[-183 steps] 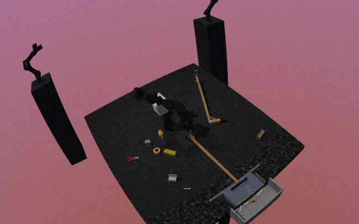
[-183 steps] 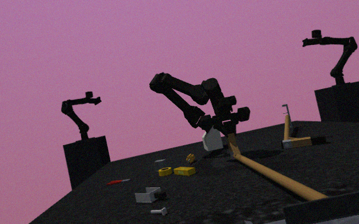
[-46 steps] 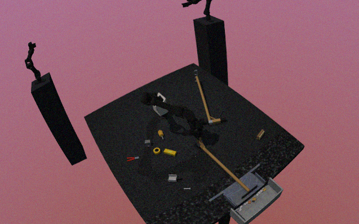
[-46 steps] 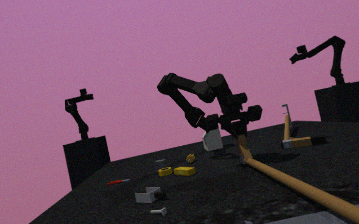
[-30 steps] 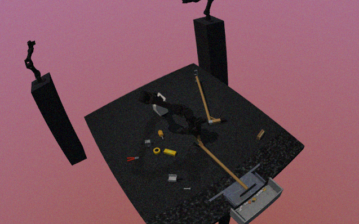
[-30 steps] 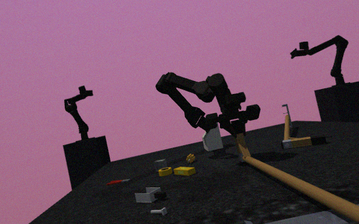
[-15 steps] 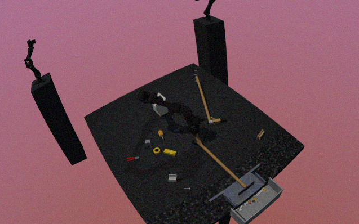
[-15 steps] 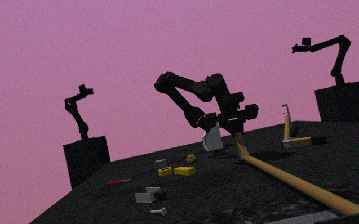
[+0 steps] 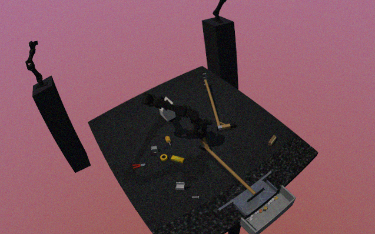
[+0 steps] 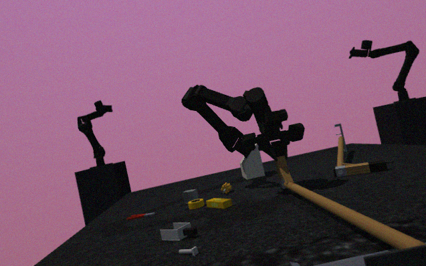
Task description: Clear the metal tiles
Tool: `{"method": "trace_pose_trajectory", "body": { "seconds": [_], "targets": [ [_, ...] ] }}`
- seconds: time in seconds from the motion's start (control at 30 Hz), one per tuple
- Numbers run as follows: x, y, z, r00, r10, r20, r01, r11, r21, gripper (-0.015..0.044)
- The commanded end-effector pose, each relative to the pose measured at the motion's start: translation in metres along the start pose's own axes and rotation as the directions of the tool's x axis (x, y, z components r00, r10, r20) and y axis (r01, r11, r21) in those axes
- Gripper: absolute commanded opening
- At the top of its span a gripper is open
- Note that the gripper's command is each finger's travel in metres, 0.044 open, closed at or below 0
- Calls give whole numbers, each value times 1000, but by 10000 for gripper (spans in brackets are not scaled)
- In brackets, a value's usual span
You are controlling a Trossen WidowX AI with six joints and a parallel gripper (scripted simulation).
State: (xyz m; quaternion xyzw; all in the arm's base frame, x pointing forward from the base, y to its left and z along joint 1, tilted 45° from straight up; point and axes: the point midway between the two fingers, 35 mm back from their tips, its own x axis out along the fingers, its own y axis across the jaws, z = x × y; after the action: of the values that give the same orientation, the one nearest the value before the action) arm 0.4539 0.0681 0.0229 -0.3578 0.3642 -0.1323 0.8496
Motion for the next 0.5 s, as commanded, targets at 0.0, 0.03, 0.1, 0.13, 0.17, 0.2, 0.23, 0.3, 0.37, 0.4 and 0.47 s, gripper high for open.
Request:
{"method": "trace_pose_trajectory", "body": {
  "seconds": [0.0, 0.03, 0.1, 0.13, 0.17, 0.2, 0.23, 0.3, 0.37, 0.4, 0.47],
  "targets": [
    [-7, -1, -2, 1000, -2, 9, 2, 1000, 8, 0],
    [-7, -1, -3, 1000, -2, 9, 2, 1000, 8, 0],
    [-9, -1, -5, 1000, -2, 9, 2, 1000, 8, 0],
    [-10, -1, -6, 1000, -2, 9, 1, 1000, 8, 0],
    [-11, -1, -7, 1000, -2, 9, 1, 1000, 8, 0],
    [-12, -1, -8, 1000, -1, 9, 1, 1000, 8, 0],
    [-12, -1, -9, 1000, -1, 9, 1, 1000, 8, 0],
    [-14, -1, -11, 1000, -1, 9, 1, 1000, 8, 0],
    [-16, -1, -13, 1000, -1, 10, 1, 1000, 8, 0],
    [-17, -1, -14, 1000, -1, 10, 1, 1000, 8, 0],
    [-18, -1, -16, 1000, -1, 10, 1, 1000, 8, 0]
  ]
}}
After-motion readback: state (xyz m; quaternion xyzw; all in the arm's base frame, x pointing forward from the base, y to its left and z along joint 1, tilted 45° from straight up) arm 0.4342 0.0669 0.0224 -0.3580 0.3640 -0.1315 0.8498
